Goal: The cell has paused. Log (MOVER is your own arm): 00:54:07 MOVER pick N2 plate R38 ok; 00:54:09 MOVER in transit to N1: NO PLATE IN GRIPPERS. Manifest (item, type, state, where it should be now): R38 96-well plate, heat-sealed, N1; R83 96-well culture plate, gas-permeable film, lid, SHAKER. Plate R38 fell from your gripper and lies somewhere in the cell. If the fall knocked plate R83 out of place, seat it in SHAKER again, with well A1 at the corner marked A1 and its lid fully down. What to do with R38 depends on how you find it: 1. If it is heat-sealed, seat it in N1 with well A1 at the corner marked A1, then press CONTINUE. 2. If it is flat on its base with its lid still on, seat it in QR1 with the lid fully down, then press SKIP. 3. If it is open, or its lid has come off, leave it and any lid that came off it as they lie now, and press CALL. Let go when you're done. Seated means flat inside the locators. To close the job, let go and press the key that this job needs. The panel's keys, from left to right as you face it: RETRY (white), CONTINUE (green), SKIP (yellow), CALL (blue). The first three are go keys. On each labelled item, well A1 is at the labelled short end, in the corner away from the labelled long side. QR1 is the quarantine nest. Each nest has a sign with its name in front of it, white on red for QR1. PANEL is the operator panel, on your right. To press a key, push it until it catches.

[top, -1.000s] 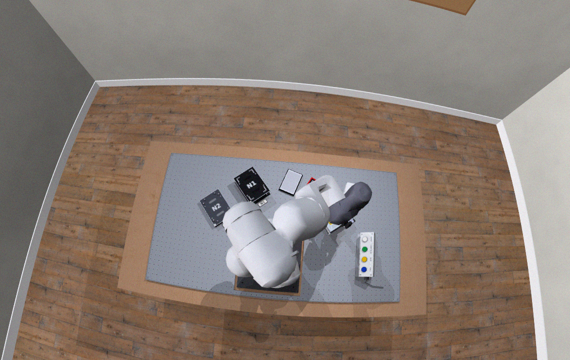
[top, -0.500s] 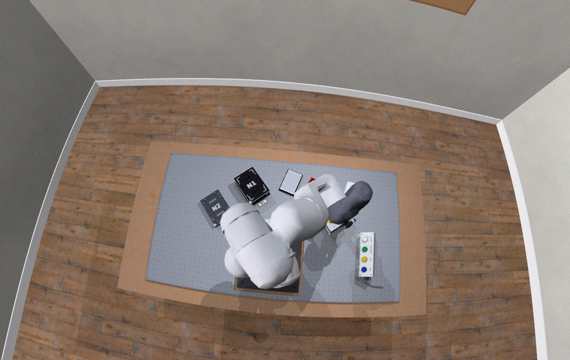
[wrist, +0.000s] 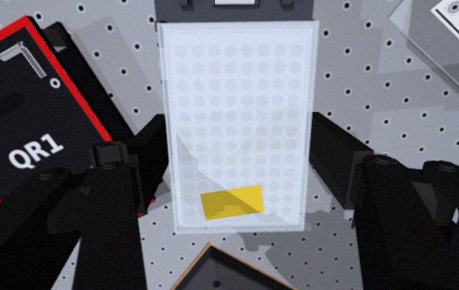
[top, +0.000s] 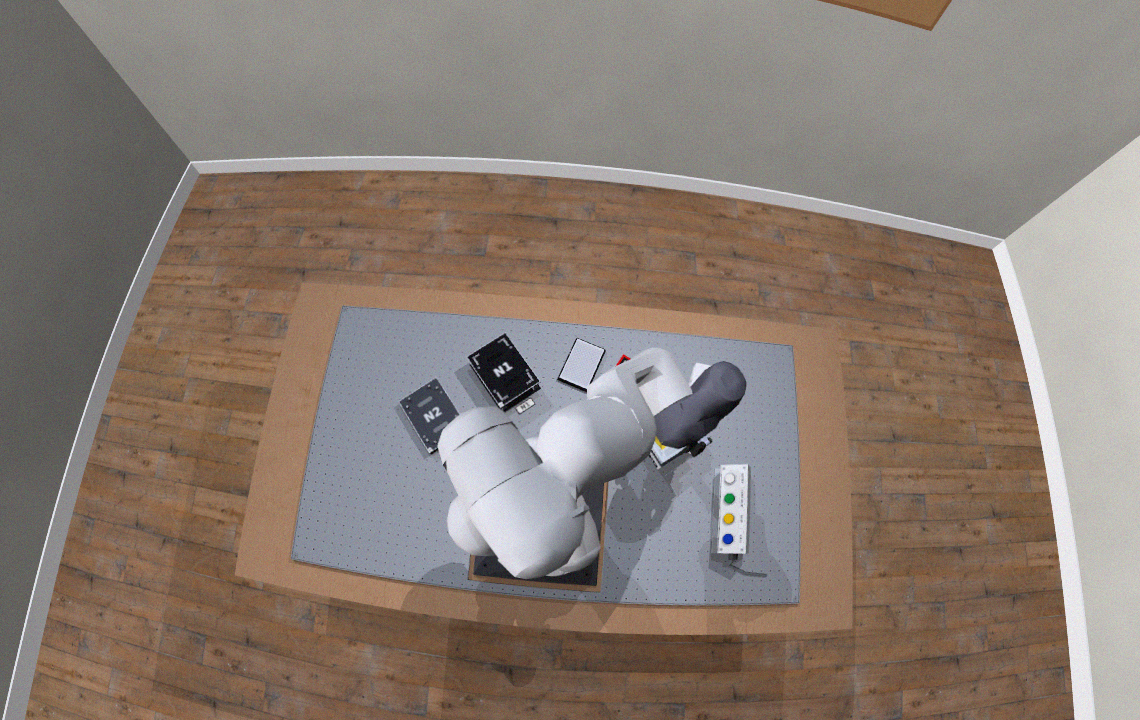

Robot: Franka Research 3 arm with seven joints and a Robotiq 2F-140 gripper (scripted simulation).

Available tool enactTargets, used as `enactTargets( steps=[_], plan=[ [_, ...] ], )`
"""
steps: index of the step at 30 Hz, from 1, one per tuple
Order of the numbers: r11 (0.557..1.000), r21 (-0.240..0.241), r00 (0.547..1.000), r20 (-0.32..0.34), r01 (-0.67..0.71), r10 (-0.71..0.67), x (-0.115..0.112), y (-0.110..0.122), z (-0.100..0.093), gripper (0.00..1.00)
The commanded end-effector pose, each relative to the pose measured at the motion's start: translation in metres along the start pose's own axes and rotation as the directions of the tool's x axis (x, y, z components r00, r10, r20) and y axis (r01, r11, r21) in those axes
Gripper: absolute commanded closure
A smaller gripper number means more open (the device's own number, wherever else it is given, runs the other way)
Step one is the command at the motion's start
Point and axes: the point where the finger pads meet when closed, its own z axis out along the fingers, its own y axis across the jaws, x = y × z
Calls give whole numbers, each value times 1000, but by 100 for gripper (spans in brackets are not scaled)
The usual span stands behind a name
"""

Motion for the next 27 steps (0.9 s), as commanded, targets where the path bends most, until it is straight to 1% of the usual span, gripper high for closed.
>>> enactTargets(
  steps=[1, 14, 25, 27],
  plan=[
    [1000, 1, 1000, 0, 0, 0, 0, 0, -1, 90],
    [1000, 1, 1000, 0, 0, 0, 0, 0, -3, 90],
    [1000, 1, 1000, 0, 0, 0, 0, 0, -17, 90],
    [1000, 1, 1000, 0, 0, 0, 0, 0, -17, 90]
  ],
)
